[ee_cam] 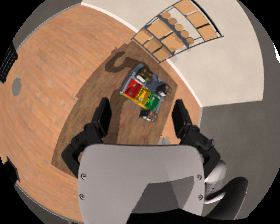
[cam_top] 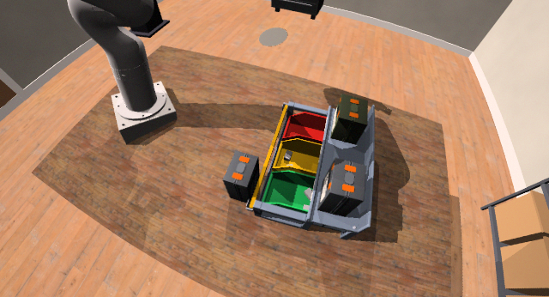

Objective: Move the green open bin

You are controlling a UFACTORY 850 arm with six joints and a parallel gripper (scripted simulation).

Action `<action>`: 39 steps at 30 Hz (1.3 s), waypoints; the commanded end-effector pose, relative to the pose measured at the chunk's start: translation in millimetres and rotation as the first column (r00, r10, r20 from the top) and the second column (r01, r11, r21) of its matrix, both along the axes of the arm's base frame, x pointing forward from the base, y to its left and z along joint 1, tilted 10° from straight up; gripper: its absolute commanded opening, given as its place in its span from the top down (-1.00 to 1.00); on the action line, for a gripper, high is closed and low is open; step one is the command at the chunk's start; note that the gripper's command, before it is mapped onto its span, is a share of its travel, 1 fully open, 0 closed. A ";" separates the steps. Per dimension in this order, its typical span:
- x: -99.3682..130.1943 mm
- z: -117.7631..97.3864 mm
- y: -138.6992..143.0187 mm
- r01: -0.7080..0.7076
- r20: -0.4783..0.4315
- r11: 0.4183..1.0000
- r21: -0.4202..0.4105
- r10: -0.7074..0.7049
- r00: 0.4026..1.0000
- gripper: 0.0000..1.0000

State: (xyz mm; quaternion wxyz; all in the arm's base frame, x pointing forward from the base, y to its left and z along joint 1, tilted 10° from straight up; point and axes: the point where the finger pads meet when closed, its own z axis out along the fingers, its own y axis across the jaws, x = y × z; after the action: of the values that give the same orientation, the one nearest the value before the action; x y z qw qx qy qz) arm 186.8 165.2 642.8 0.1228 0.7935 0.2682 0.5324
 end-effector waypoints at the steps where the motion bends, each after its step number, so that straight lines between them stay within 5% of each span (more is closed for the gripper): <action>1: -17.7 16.7 0.0 0.005 0.005 1.000 0.000 -0.005 1.000 -1.00; 11: -17.7 16.7 0.0 0.005 0.005 1.000 0.000 -0.005 1.000 -1.00; 16: -40.2 44.6 0.9 0.005 0.005 1.000 0.000 -0.005 1.000 -1.00; 39: -33.9 36.8 0.7 0.005 0.005 1.000 0.000 -0.005 1.000 -1.00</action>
State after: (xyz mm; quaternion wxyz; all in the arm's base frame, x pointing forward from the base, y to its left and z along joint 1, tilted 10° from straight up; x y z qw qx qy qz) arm 152.8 165.9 679.0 0.1253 0.7926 0.2661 0.5341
